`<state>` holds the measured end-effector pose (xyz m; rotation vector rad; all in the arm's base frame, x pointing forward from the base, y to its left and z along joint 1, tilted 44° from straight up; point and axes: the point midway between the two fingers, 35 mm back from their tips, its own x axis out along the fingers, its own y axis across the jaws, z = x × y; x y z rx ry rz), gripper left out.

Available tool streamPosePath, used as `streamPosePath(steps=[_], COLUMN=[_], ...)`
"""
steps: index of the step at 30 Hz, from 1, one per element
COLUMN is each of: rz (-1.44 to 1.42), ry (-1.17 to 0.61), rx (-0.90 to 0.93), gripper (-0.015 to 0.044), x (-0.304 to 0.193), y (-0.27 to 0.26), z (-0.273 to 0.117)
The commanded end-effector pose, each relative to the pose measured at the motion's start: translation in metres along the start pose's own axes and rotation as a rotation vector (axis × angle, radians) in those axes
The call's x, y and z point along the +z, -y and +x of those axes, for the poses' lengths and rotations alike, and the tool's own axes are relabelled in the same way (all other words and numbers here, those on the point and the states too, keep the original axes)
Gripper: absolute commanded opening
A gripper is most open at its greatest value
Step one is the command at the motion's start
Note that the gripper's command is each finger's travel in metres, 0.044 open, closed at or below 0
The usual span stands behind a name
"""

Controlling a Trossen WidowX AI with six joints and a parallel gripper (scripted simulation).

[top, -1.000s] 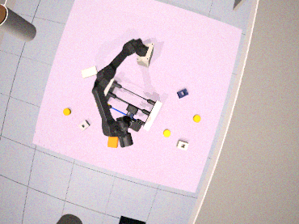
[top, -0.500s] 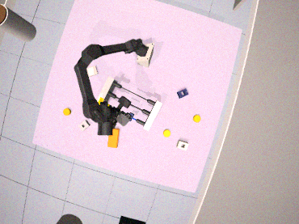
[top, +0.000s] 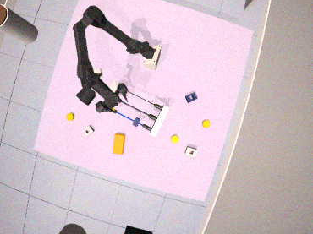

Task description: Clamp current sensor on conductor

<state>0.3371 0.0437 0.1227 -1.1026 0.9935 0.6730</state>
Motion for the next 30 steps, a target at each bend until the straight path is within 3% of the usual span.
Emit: streamPosePath(steps=[1, 24, 29, 30], rz=[0.017, 0.019, -0.002, 0.01], ry=[0.122, 0.122, -0.004, 0.063], rx=[-0.068, -0.073, 0.008, -0.031], gripper=[0.044, 0.044, 0.044, 0.044], x=[-0.015, -0.013, -0.001, -0.009], y=[-0.017, -0.014, -0.002, -0.011], z=[-0.009, -0.011, 0.002, -0.006])
